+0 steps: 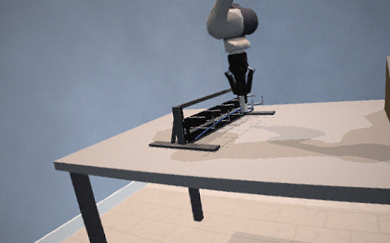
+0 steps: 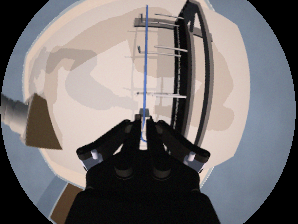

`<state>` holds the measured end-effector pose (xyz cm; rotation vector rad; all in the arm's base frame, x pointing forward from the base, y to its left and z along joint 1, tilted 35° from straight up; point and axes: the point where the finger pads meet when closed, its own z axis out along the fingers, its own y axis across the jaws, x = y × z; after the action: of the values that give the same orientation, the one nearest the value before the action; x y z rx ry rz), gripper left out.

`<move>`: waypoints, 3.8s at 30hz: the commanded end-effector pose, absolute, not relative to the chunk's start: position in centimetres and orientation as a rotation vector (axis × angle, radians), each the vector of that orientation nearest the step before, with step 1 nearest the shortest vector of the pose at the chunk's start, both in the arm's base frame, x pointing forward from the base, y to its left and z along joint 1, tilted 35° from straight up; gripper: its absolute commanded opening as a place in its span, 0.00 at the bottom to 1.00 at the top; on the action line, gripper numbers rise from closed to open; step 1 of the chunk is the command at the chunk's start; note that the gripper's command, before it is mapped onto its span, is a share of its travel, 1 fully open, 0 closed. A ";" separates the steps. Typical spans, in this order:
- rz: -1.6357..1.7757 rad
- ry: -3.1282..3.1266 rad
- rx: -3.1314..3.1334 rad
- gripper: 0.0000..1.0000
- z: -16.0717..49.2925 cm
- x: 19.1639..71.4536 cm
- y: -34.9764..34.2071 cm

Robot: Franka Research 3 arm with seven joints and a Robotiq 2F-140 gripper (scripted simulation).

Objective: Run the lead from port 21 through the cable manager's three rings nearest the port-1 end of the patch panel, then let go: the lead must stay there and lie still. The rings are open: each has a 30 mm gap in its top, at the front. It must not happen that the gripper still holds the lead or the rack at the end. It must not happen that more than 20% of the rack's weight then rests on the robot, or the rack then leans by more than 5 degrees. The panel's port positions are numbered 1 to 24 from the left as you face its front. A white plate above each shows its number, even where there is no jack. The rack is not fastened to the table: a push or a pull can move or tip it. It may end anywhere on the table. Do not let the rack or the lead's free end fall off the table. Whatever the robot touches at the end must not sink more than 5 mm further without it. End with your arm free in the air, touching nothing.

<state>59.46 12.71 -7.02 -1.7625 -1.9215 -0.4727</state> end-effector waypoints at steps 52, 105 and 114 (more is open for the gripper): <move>-0.478 -1.928 -1.762 0.00 -7.3 63.6 13.1; -0.478 -1.928 -1.762 0.20 -7.2 63.6 13.0; -0.478 -1.928 -1.762 0.20 -6.2 63.8 12.3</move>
<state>63.76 12.83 -6.65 -1.7564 -1.9354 -0.4836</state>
